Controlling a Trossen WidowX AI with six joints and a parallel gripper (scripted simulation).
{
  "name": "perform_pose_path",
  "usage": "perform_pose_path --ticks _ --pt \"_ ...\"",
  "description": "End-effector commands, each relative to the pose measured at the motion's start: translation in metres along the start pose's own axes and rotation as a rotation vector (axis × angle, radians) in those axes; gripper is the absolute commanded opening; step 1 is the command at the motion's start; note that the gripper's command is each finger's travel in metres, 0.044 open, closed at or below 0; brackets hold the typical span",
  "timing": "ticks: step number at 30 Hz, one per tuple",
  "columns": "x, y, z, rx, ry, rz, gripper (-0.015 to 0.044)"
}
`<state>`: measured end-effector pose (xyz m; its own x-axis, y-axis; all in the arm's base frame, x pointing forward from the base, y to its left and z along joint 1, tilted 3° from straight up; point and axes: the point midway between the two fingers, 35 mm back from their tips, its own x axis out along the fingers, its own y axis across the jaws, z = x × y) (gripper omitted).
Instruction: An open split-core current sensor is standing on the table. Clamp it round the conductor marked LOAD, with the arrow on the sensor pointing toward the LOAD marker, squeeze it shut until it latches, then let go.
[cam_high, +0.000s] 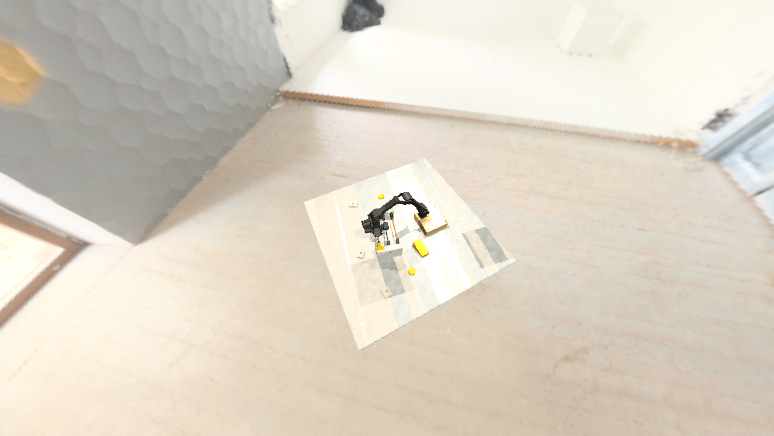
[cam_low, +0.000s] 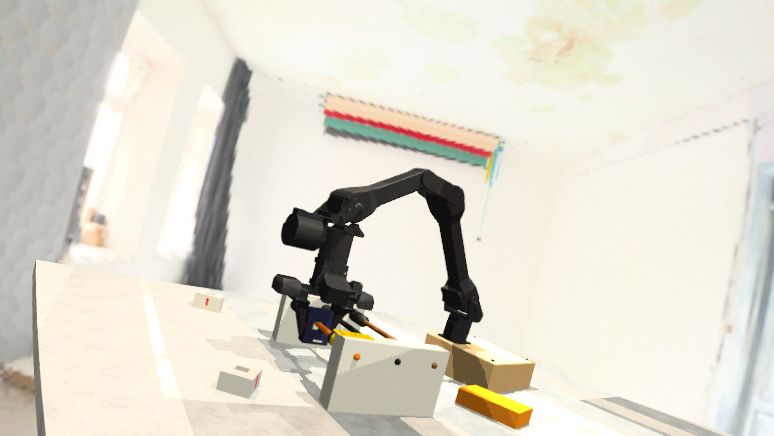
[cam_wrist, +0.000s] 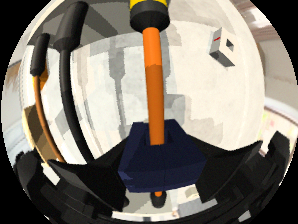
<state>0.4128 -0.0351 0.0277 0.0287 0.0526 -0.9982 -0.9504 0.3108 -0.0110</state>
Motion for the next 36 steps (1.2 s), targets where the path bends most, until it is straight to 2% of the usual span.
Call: perform_pose_path --ticks 1,9,11,36 --pt "0.0002 0.0002 0.0 0.0 0.0 0.001 0.0095" --pt "0.0002 0.0002 0.0 0.0 0.0 0.001 0.0041" --pt "-0.0005 0.0002 0.0 0.0 0.0 0.0 0.0" --pt "-0.0002 0.0008 0.0 0.0 0.0 0.0 0.0"
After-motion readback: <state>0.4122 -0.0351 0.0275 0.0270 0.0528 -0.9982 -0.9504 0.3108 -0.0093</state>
